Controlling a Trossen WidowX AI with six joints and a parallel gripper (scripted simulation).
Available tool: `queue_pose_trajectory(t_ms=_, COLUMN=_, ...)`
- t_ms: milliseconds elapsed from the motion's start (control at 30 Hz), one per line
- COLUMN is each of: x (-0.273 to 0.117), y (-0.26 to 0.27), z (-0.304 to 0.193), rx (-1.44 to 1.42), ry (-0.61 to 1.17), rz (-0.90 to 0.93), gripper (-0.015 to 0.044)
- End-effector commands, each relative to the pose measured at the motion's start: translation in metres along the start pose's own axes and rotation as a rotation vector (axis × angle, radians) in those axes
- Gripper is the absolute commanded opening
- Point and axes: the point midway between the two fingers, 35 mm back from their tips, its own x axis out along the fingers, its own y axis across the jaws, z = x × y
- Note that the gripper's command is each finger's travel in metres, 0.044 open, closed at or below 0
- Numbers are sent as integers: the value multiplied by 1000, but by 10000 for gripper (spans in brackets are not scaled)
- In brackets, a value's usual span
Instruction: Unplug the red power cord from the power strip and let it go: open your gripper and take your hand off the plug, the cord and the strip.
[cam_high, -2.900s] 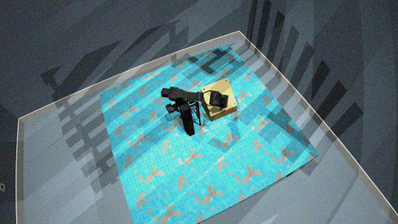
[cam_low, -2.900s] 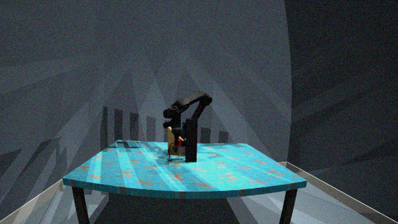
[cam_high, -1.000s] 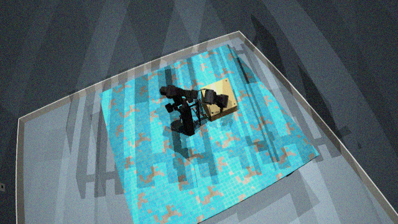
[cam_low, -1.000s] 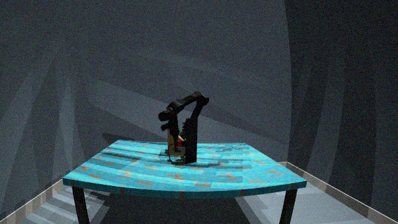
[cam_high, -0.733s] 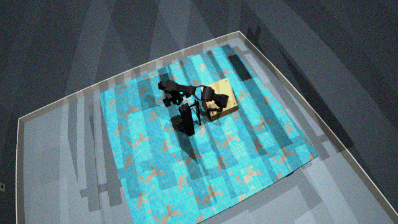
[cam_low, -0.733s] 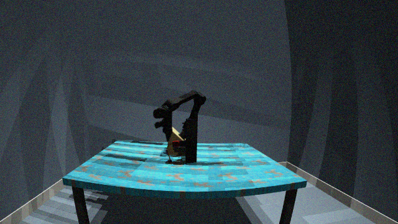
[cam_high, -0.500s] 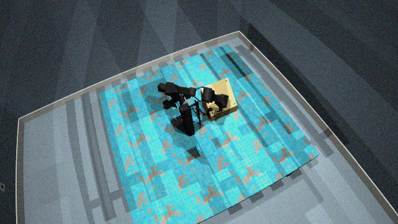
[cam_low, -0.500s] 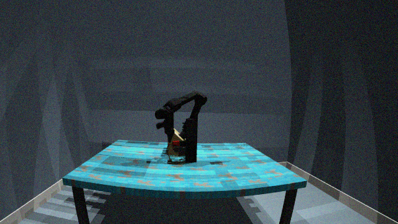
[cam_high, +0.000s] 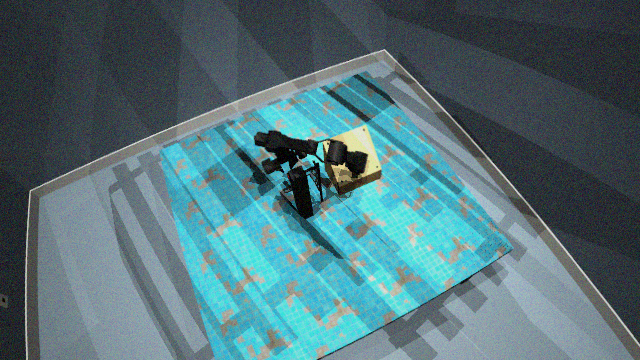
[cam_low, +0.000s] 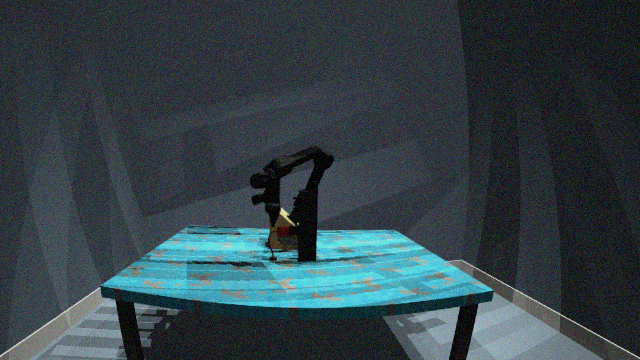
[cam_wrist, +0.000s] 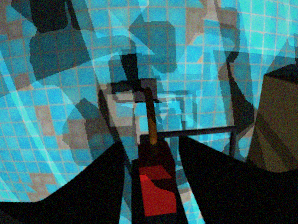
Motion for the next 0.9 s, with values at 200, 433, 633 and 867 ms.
queue_pose_trajectory(t_ms=200, x=-1, y=-2, z=-12, rx=11, ry=-1, rz=-1, gripper=160)
queue_pose_trajectory(t_ms=433, x=-1, y=-3, z=-23, rx=11, ry=-1, rz=-1, gripper=160)
queue_pose_trajectory(t_ms=633, x=-1, y=-4, z=-32, rx=11, ry=0, rz=-1, gripper=160)
queue_pose_trajectory(t_ms=867, x=-1, y=-4, z=-39, rx=11, ry=1, rz=-2, gripper=160)
